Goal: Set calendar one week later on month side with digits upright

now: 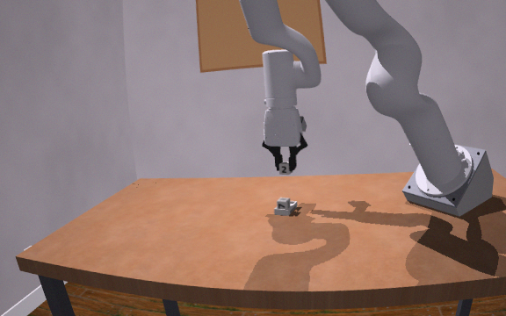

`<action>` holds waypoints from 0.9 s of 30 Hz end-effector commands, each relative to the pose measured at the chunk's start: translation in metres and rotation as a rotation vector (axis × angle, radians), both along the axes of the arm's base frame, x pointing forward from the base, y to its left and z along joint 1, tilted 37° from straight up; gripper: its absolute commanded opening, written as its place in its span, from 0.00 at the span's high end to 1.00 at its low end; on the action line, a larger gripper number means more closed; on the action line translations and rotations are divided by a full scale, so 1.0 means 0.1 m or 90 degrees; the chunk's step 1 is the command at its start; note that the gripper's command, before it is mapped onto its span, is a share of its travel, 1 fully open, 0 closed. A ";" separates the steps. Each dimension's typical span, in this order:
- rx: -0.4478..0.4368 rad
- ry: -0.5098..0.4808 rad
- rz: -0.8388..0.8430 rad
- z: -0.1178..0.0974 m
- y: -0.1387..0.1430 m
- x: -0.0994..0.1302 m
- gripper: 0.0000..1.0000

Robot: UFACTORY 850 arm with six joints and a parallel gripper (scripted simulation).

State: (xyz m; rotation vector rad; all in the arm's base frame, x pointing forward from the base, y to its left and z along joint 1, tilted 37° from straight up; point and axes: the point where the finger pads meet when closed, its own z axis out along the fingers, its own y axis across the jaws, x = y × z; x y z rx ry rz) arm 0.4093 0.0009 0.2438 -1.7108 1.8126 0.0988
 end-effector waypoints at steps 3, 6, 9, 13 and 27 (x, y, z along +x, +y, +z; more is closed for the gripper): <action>0.001 0.002 0.001 0.04 -0.02 -0.01 0.73; 0.001 0.002 0.001 0.04 -0.02 -0.01 0.73; 0.002 0.004 -0.002 0.04 -0.01 -0.01 0.73; 0.017 0.022 -0.033 0.06 -0.01 0.04 0.73; 0.122 0.149 -0.247 0.23 0.03 0.39 0.73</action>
